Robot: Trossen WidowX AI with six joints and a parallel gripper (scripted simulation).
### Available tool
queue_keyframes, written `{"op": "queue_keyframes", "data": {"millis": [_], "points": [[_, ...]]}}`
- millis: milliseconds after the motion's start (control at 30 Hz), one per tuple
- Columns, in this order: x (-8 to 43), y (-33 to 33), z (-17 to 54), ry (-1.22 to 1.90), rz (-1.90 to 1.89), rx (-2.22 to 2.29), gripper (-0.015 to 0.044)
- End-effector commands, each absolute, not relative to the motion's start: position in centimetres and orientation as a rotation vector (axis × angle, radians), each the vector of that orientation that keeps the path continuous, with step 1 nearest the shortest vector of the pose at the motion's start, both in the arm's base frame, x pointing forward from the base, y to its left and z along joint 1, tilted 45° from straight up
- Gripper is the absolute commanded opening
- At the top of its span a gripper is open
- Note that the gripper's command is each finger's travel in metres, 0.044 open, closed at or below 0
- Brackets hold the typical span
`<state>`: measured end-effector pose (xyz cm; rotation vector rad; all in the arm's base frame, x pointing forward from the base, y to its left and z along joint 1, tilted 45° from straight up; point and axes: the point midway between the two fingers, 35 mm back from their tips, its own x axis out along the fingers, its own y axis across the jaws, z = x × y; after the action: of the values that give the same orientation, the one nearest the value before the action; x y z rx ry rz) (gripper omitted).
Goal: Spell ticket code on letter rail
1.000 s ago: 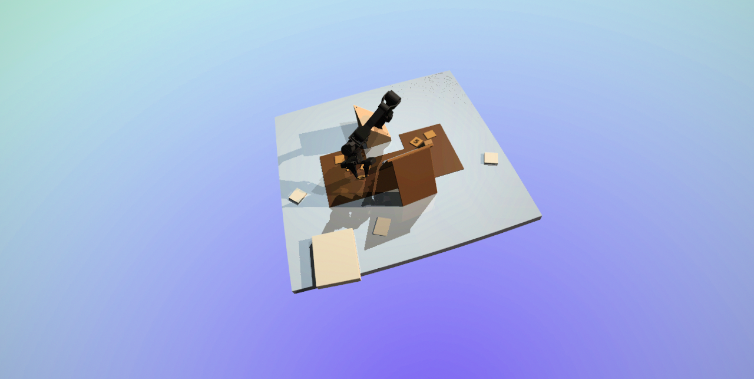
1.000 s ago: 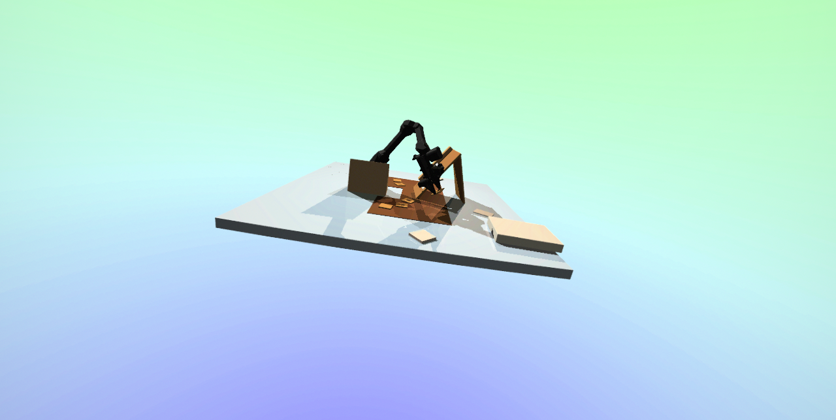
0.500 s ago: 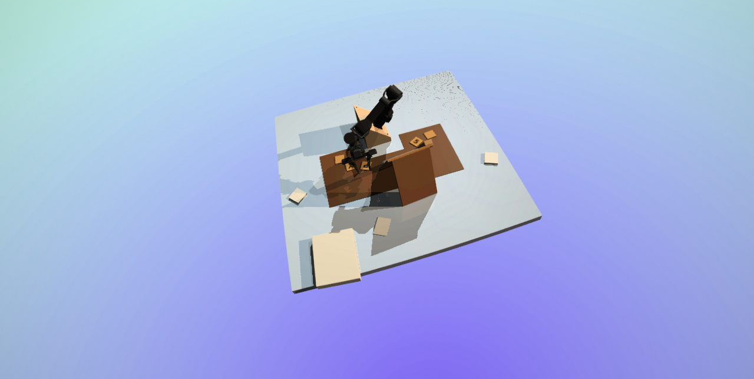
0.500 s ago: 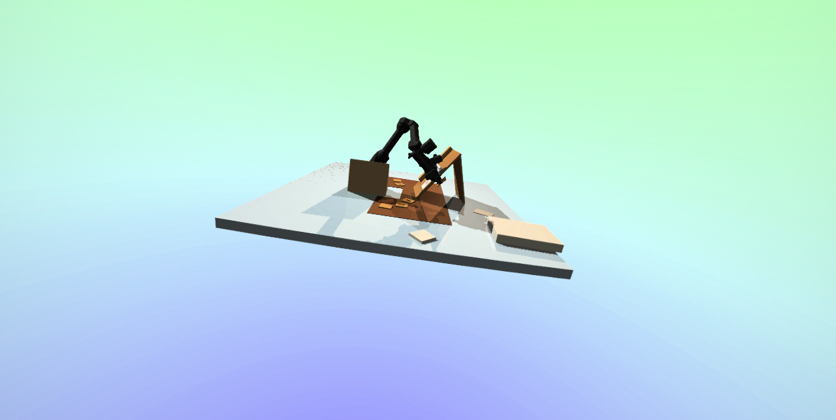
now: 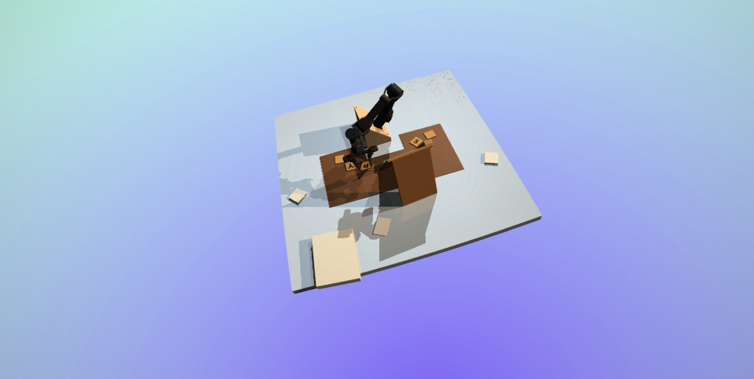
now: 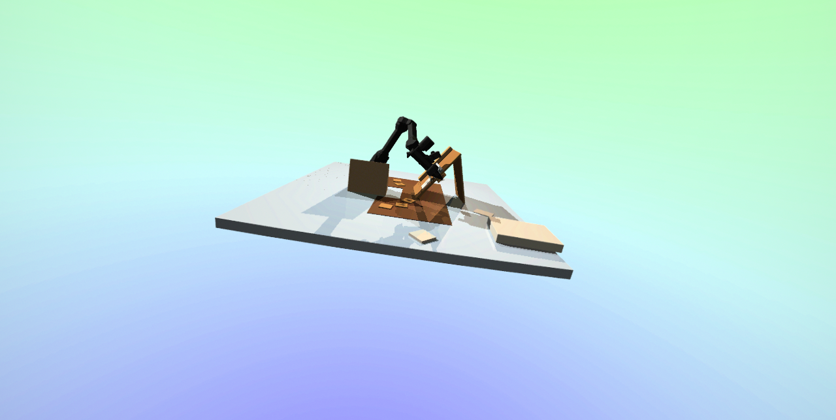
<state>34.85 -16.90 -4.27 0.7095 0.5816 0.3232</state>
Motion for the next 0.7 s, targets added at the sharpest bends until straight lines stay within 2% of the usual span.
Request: {"op": "queue_keyframes", "data": {"millis": [0, 667], "points": [[34.86, -16.86, -4.16, 0.575, 0.328, 0.703, 0.0], [34.8, -16.19, -3.5, 0.575, 0.328, 0.704, 0.0]]}}
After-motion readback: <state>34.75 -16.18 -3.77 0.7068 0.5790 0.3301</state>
